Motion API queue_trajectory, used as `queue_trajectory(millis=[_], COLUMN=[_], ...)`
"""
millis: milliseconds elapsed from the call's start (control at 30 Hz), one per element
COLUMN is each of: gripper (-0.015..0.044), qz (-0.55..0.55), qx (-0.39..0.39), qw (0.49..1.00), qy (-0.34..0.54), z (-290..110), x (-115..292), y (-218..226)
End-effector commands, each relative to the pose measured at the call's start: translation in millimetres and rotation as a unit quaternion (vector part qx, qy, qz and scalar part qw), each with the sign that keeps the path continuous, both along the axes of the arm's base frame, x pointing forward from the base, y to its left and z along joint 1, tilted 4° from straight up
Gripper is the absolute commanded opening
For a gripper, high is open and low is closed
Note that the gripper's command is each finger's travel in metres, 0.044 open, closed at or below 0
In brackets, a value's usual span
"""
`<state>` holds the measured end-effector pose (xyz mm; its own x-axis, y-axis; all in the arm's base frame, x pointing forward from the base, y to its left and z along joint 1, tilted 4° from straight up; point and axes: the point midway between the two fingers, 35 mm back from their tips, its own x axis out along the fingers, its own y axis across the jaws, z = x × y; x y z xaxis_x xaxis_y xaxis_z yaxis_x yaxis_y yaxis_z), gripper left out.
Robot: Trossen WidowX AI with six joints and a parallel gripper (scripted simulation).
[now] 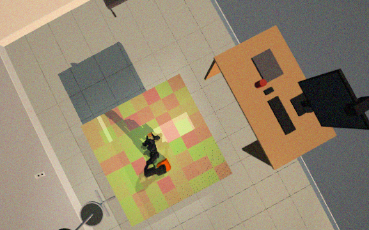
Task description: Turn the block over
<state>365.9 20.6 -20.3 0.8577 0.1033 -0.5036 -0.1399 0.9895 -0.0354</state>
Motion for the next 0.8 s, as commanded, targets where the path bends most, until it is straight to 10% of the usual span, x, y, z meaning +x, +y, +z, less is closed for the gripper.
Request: queue_trajectory(millis=[0, 767], gripper=[0.0394, 0.044], qz=[0.002, 0.002], qx=[-0.001, -0.001], qw=[1.0, 1.0], qy=[0.0, 0.0], z=[-0.3, -0.3], x=[-0.4, -0.4], y=[0.4, 0.4])
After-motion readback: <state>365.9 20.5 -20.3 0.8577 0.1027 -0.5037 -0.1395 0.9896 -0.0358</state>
